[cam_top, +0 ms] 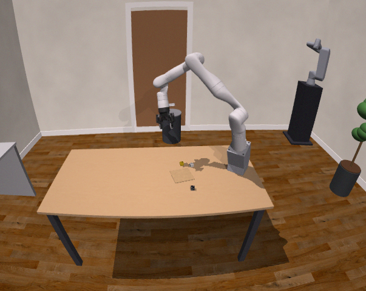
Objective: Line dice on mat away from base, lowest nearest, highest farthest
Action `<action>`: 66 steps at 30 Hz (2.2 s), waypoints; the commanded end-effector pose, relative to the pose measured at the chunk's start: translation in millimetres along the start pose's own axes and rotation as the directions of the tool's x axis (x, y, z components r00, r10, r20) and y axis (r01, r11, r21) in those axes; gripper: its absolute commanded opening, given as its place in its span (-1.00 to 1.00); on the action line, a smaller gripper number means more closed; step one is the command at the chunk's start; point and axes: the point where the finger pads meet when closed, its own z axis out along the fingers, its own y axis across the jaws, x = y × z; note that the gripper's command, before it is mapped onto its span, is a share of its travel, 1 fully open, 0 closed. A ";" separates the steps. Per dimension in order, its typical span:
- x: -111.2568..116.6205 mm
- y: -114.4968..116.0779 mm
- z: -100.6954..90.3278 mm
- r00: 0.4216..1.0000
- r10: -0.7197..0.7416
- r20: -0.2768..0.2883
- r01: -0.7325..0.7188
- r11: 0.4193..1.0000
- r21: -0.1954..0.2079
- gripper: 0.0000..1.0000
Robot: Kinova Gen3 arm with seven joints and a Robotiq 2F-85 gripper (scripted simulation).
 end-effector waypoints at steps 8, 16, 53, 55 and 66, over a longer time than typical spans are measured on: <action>-0.1 -0.2 -0.9 1.000 0.000 0.000 0.000 1.000 0.002 1.00; -0.1 -0.2 -0.9 1.000 0.000 0.000 0.000 1.000 0.002 1.00; 61.9 -19.2 135.9 0.740 0.668 0.075 -0.659 0.699 0.278 1.00; 70.2 -17.6 141.1 0.707 0.702 0.085 -0.690 0.659 0.299 1.00; 89.4 -12.9 150.3 0.632 0.767 0.109 -0.747 0.567 0.346 1.00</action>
